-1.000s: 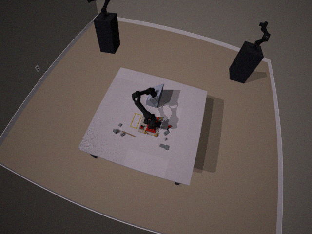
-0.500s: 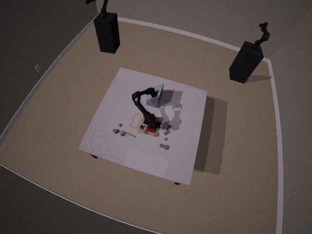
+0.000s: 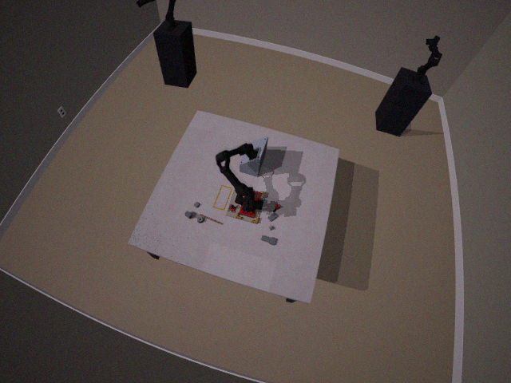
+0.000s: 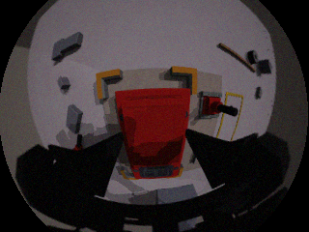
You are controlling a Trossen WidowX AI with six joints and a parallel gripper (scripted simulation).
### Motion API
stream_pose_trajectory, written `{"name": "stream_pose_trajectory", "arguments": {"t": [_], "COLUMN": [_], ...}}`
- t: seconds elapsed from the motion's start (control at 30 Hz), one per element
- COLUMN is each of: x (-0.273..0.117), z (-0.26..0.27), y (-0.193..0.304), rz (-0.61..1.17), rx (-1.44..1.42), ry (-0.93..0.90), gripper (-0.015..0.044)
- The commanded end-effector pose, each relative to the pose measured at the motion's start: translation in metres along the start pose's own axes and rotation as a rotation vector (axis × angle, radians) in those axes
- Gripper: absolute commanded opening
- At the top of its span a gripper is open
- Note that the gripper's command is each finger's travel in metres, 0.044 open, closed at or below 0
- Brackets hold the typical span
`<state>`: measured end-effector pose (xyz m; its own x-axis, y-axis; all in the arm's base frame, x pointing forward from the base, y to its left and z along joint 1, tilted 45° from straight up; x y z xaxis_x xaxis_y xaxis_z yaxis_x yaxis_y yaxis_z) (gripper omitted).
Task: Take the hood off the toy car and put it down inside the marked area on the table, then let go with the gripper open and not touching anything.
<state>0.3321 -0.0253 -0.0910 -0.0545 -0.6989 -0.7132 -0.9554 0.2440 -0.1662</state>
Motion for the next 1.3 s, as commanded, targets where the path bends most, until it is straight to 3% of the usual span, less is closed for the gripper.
{"name": "stream_pose_trajectory", "arguments": {"t": [0.0, 0.13, 0.43, 0.8, 1.27], "x": [0.003, 0.0, 0.0, -0.005, -0.014], "z": [0.0, 0.0, 0.0, 0.0, 0.0], "y": [0.0, 0.0, 0.0, 0.0, 0.0], "rz": [-0.003, 0.0, 0.0, 0.0, 0.0], "rx": [-0.005, 0.0, 0.0, 0.0, 0.0], "ry": [0.003, 0.0, 0.0, 0.0, -0.001], "gripper": [0.044, 0.0335, 0.0275, 0.0, 0.0]}}
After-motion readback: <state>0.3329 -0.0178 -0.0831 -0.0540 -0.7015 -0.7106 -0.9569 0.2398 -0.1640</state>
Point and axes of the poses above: the point midway between the two fingers, 35 mm back from their tips, its own x axis out along the fingers, its own z axis across the jaws, y = z × x, the point moved 5 cm from there along -x, back along the fingers, and after that the axes turned 14 degrees about x, right-handed, at the moved point
